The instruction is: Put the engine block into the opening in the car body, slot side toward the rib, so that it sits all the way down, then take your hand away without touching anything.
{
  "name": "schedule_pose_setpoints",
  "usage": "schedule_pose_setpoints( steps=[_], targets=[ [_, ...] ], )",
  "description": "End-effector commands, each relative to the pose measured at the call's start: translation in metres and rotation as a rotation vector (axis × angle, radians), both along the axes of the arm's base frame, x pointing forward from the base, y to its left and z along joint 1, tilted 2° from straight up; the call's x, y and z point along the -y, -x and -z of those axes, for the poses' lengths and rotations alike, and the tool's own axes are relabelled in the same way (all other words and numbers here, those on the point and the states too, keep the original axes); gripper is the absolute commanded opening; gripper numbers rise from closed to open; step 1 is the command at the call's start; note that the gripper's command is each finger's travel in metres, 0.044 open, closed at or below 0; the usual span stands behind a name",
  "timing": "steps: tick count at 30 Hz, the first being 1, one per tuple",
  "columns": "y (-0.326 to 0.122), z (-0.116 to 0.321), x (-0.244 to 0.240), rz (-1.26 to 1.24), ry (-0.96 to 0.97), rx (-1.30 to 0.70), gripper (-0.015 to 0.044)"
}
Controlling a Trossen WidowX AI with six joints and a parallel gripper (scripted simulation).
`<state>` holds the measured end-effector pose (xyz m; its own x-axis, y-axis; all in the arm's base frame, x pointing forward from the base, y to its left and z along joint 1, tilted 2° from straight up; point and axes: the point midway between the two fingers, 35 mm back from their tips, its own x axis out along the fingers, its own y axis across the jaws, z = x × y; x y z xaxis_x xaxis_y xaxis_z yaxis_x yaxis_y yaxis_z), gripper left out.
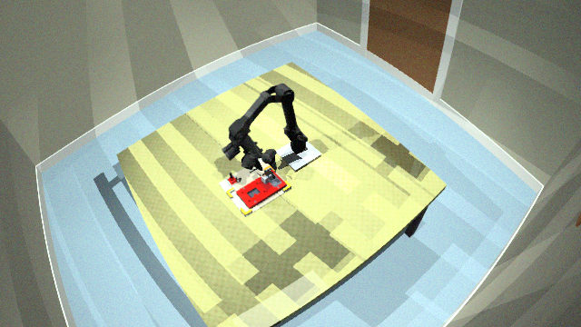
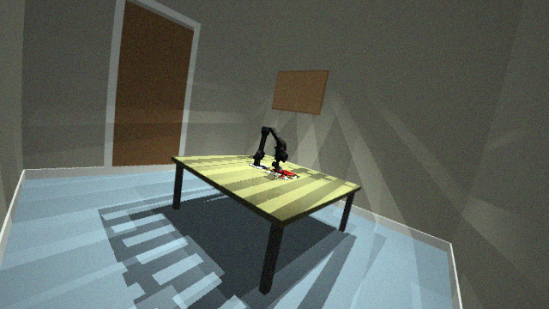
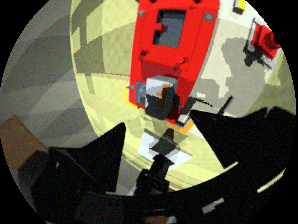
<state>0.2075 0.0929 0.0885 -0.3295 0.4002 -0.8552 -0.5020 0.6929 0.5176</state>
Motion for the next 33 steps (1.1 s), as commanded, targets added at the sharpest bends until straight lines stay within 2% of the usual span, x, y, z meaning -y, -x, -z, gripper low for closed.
schedule_pose_setpoints(
  steps=[1, 18, 33],
  targets=[
    [0.0, -0.002, 0.0, 0.08, 0.063, -0.014, 0.044],
    [-0.001, -0.008, -0.004, 0.553, 0.359, -0.095, 0.044],
    [-0.003, -0.016, -0.007, 1.024, 0.535, -0.106, 0.044]
  ],
)
